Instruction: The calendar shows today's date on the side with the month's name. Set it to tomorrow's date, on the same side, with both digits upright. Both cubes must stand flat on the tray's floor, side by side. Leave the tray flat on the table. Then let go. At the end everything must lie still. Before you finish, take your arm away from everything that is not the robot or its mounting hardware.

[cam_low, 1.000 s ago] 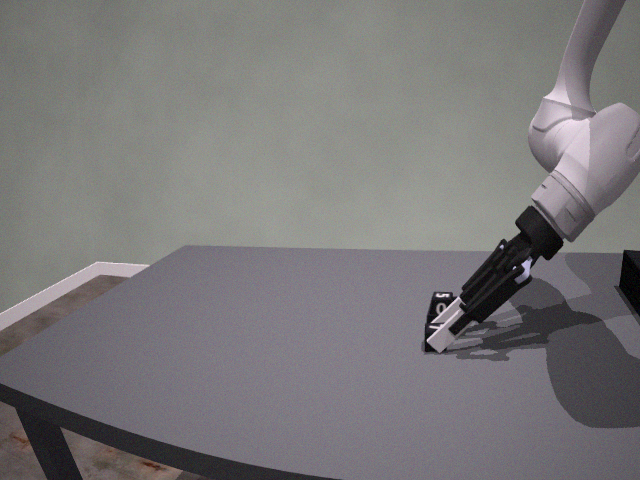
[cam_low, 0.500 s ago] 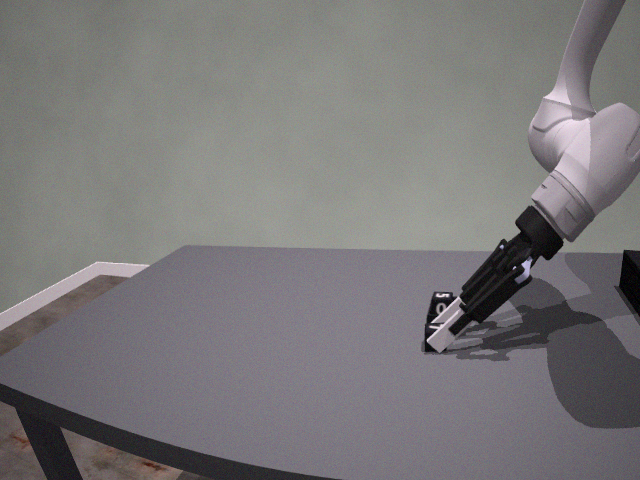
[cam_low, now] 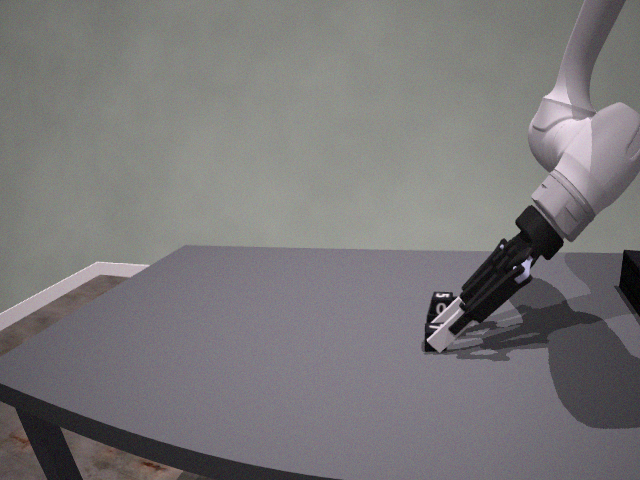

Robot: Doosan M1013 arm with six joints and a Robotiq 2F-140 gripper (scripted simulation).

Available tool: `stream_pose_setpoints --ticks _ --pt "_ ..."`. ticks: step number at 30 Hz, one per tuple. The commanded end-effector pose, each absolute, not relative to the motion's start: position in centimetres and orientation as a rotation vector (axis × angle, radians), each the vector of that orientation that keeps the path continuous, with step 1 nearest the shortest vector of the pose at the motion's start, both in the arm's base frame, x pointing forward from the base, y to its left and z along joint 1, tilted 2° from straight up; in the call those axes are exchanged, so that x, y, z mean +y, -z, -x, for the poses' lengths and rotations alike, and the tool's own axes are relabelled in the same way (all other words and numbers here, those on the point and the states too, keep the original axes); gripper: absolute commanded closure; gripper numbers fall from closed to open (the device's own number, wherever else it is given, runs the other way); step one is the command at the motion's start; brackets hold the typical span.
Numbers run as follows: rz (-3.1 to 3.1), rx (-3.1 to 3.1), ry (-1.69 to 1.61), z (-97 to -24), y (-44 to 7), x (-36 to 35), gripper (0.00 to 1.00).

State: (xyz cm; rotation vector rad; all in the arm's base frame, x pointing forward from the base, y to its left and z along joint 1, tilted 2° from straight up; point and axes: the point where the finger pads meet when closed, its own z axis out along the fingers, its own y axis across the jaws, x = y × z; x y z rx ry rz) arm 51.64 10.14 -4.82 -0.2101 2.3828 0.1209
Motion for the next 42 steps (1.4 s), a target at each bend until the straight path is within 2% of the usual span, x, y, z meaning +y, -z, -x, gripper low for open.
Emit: stream_pose_setpoints --ticks 1,23,42 --pt "0.21 2.383 -0.121 -51.7 4.6 10.1 0.83" --pt "0.21 2.383 -0.121 -51.9 -1.9 10.0 0.83" --pt "0.21 2.383 -0.122 -51.9 -2.1 10.0 0.83"
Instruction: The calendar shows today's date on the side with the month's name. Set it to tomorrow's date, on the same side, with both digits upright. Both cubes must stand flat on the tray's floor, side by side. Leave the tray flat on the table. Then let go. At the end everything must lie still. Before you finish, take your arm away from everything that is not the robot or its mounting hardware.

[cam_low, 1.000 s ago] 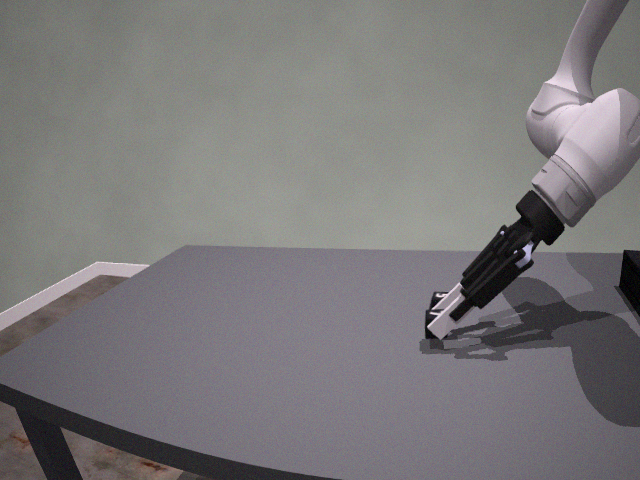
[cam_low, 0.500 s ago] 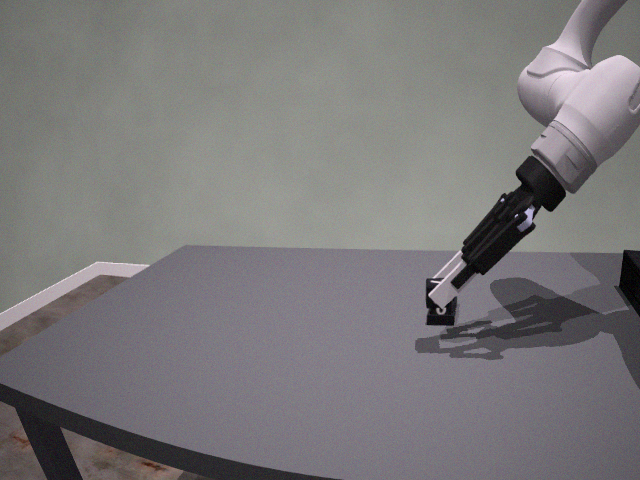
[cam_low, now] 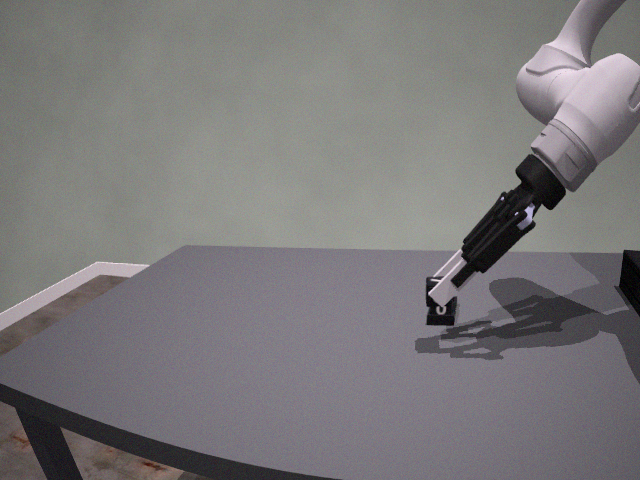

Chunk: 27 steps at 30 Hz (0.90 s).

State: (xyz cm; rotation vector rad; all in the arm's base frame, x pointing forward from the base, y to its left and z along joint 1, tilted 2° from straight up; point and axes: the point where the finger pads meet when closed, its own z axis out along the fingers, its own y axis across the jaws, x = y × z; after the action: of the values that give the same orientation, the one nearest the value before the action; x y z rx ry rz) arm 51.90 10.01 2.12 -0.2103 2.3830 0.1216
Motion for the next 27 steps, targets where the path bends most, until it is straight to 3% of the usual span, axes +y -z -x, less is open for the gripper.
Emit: stream_pose_setpoints --ticks 1,27 --pt "0.211 2.383 -0.123 -51.9 -2.1 10.0 0.83" --pt "0.257 2.465 -0.278 -50.8 -1.8 13.9 0.83"
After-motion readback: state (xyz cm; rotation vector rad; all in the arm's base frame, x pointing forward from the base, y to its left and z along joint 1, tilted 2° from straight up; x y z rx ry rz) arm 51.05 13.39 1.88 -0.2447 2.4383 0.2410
